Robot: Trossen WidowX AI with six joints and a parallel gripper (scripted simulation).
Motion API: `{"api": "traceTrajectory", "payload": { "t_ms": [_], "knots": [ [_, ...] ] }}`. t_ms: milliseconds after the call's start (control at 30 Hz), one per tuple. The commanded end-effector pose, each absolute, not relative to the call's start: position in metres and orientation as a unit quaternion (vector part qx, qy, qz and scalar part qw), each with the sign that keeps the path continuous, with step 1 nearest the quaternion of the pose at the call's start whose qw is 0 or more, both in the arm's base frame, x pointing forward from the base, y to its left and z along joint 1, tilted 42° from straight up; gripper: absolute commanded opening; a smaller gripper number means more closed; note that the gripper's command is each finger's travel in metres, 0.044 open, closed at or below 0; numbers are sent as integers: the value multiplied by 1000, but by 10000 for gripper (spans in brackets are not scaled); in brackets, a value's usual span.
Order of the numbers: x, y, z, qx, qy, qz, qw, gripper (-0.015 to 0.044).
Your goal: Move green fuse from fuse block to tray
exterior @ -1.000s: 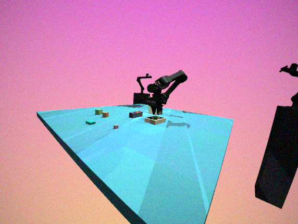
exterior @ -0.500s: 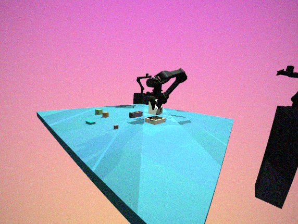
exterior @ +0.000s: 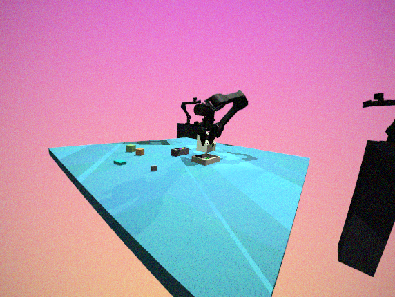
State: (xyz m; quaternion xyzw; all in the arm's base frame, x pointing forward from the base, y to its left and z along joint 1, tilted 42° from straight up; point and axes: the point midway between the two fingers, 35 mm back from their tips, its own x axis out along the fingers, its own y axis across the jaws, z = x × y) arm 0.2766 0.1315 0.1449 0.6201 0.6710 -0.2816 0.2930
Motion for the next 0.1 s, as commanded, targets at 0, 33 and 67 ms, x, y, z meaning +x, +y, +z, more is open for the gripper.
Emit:
{"api": "traceTrajectory", "payload": {
  "t_ms": [0,33,67],
  "knots": [
    [276,132,145,620,671,-282,293,330],
    [276,132,145,620,671,-282,293,330],
    [276,132,145,620,671,-282,293,330]
  ]
}}
